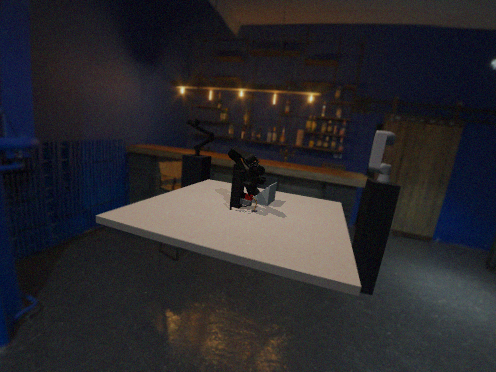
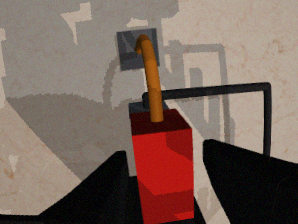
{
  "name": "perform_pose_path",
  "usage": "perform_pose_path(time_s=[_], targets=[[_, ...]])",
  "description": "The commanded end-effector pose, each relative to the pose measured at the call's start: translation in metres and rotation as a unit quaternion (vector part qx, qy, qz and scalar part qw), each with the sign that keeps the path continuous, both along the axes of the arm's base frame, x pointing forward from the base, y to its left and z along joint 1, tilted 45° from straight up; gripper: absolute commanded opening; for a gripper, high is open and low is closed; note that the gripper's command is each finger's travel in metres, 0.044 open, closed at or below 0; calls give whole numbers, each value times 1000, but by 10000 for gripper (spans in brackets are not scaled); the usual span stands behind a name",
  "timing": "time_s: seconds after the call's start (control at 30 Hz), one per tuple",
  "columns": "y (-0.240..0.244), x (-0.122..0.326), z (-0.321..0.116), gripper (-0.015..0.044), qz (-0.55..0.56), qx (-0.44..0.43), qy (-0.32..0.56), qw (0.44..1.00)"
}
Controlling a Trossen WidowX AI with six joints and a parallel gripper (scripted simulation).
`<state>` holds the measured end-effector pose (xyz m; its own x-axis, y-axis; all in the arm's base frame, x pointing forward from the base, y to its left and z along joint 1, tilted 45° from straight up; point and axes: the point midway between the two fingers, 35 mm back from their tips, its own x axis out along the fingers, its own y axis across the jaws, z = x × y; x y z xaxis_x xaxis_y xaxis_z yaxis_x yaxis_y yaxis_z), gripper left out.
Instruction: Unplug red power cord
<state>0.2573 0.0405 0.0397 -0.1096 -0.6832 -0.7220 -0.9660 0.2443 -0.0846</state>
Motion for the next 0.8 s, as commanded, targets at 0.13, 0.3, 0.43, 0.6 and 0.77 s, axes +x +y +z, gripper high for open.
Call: perform_pose_path(time_s=[0.13, 0.3, 0.43, 0.6, 0.77], targets=[[-5, -3, -4, 160, 1, -3, 5, 1000], [-3, -1, -2, 55, -1, -1, 1, 1000], [-3, -1, -2, 28, -1, -1, 1, 1000], [-3, -1, -3, 0, -1, -1, 1, 1000], [1, 1, -6, 0, -1, 0, 1, 1000]])
